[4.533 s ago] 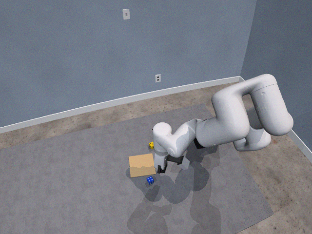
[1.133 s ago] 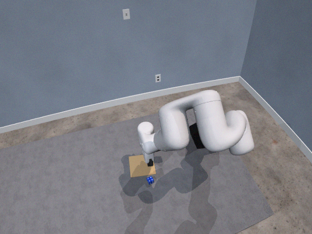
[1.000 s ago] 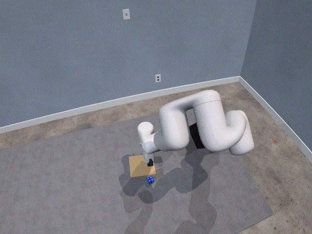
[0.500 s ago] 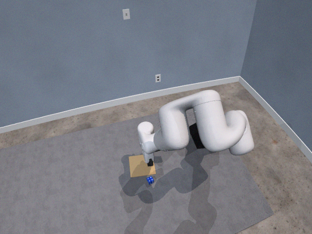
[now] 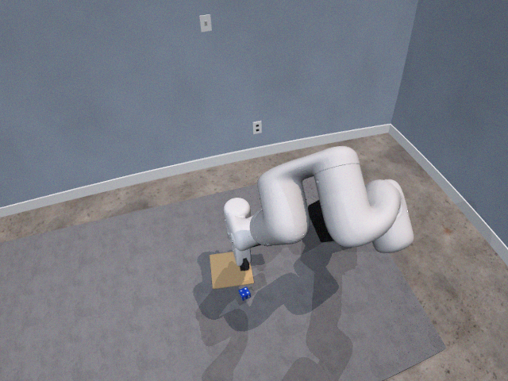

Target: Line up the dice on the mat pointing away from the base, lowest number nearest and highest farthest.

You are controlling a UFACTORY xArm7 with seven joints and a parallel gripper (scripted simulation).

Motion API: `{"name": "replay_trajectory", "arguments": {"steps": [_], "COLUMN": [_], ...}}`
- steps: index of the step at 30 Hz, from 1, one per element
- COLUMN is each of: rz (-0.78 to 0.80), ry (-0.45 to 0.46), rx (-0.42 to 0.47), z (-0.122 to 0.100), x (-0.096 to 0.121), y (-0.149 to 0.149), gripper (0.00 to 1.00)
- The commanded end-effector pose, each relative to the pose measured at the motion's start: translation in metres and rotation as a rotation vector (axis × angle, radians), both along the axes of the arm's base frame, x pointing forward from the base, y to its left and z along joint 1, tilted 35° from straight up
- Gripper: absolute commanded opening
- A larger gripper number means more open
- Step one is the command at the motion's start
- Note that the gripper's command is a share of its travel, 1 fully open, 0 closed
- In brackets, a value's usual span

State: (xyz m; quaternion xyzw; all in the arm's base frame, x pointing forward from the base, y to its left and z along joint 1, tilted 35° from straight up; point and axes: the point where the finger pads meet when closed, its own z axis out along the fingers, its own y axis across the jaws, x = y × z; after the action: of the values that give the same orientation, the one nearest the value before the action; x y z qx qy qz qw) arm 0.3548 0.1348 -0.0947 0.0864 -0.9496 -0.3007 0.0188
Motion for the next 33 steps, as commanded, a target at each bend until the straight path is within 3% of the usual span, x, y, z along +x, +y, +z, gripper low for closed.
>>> {"name": "replay_trajectory", "arguments": {"steps": [1,33], "rz": [-0.003,-0.003], "ry": [-0.003,-0.003], "rx": [-0.001,-0.001], "z": [0.0006,-0.0023], "x": [0.0015,0.0013], "y": [-0.0013,0.0007], "gripper": [0.27,0.27]}}
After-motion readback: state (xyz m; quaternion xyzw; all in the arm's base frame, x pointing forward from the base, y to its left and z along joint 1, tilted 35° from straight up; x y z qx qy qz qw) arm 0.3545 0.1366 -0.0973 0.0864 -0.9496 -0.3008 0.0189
